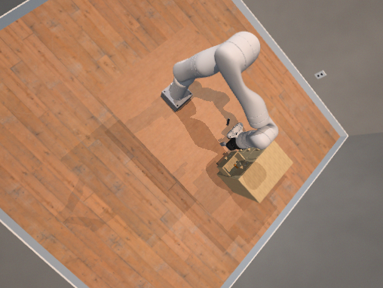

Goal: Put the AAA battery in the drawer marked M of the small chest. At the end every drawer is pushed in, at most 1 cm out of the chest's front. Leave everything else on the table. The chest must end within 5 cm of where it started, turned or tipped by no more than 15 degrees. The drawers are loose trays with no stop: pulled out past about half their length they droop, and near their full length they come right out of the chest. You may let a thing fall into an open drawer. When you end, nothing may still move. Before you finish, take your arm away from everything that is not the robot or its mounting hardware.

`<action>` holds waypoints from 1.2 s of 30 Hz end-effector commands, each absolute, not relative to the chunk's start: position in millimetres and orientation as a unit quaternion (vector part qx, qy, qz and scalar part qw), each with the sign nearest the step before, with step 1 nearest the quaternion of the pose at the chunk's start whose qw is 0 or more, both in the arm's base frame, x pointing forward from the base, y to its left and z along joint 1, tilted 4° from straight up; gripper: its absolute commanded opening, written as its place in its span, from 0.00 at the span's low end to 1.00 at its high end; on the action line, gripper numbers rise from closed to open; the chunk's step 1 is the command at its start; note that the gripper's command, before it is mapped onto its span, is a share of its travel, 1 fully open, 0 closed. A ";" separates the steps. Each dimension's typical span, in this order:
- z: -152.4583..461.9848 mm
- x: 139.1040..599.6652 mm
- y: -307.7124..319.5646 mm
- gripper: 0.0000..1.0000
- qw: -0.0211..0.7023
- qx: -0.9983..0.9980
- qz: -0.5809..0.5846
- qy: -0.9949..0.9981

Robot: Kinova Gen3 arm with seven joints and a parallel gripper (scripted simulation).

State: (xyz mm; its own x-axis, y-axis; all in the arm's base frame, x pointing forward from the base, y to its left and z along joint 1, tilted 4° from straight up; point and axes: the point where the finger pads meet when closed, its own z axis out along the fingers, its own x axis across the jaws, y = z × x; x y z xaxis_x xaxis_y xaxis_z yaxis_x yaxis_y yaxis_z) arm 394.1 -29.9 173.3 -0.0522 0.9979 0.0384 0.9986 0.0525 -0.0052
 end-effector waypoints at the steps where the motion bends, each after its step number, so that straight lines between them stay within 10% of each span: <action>1: 172.9 396.1 -29.1 1.00 0.019 -0.688 -0.009 -0.726; 36: 174.7 396.1 -29.2 1.00 0.031 -0.687 0.003 -0.726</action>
